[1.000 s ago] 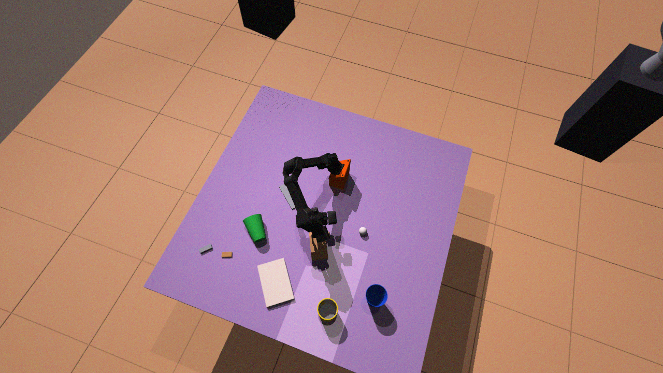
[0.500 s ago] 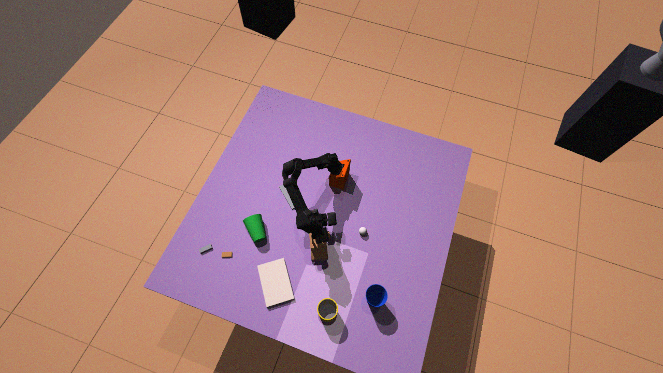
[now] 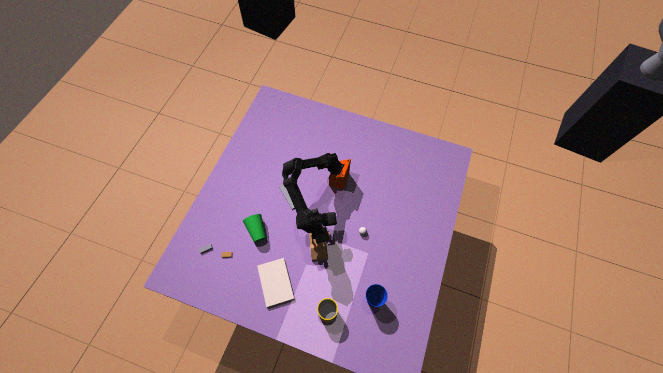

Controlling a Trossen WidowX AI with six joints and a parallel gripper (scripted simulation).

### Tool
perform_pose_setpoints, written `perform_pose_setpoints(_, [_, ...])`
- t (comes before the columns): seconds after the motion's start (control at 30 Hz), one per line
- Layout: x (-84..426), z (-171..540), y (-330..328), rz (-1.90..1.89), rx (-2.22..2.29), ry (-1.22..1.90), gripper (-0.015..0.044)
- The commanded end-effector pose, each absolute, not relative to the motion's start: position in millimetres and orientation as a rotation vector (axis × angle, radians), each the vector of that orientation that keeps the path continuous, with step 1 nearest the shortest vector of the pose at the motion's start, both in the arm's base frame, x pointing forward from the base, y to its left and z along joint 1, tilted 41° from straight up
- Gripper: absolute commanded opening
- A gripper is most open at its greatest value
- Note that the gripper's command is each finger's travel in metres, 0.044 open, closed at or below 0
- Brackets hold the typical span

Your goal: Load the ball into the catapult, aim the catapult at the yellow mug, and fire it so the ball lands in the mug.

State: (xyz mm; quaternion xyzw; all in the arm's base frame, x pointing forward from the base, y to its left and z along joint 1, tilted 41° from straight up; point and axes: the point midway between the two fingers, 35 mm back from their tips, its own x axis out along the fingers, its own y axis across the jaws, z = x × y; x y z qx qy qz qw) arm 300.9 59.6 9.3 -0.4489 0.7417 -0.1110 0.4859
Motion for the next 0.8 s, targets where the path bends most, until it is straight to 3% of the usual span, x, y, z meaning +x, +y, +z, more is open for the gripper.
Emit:
perform_pose_setpoints(0.0, [299.1,26.7,75.5,-0.229,-1.104,1.771,0.0315])
perform_pose_setpoints(0.17, [280.2,86.2,122.6,-0.082,-1.149,1.661,0.0440])
perform_pose_setpoints(0.27, [276.4,94.3,128.1,-0.061,-1.156,1.647,0.0440])
perform_pose_setpoints(0.77, [372.0,40.5,208.2,0.002,-0.984,1.236,0.0440])
